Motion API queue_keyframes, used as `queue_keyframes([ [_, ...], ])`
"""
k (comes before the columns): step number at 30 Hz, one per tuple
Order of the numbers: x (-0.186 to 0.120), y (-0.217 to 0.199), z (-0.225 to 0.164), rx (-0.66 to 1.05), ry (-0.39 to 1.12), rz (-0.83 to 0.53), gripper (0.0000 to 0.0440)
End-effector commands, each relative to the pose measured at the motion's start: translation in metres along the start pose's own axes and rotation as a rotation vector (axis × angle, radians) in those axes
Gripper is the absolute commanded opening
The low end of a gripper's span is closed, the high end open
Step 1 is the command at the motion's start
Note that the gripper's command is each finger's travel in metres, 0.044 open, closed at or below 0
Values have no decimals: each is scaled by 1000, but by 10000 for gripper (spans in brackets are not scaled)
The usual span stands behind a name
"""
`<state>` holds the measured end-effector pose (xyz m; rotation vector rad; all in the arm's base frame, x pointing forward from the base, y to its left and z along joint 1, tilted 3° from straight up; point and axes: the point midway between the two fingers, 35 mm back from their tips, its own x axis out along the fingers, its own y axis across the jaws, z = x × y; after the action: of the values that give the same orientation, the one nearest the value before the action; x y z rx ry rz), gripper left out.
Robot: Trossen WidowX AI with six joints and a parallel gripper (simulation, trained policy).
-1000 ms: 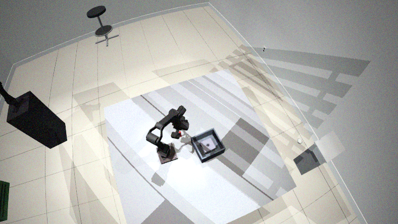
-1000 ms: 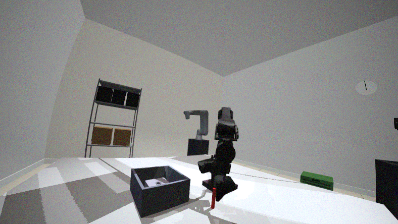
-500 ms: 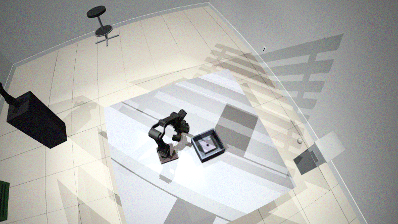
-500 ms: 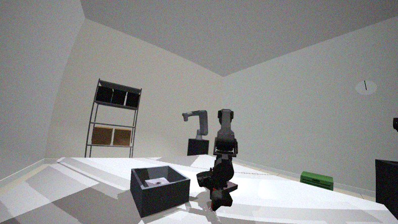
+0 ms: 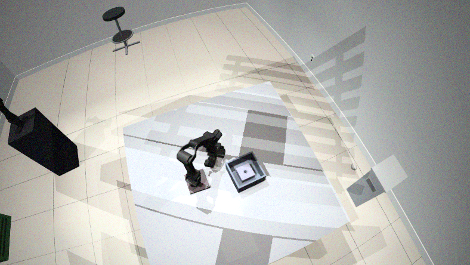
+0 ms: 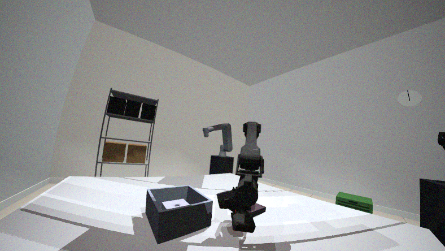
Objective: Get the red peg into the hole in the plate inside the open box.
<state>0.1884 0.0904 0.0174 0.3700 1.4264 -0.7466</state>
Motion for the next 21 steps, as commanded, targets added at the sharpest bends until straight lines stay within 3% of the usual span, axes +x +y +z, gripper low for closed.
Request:
queue_keyframes([
  [1, -14, -2, 12, -1, -46, 4, 0],
  [21, -92, -23, 86, 150, -212, 44, 0],
])
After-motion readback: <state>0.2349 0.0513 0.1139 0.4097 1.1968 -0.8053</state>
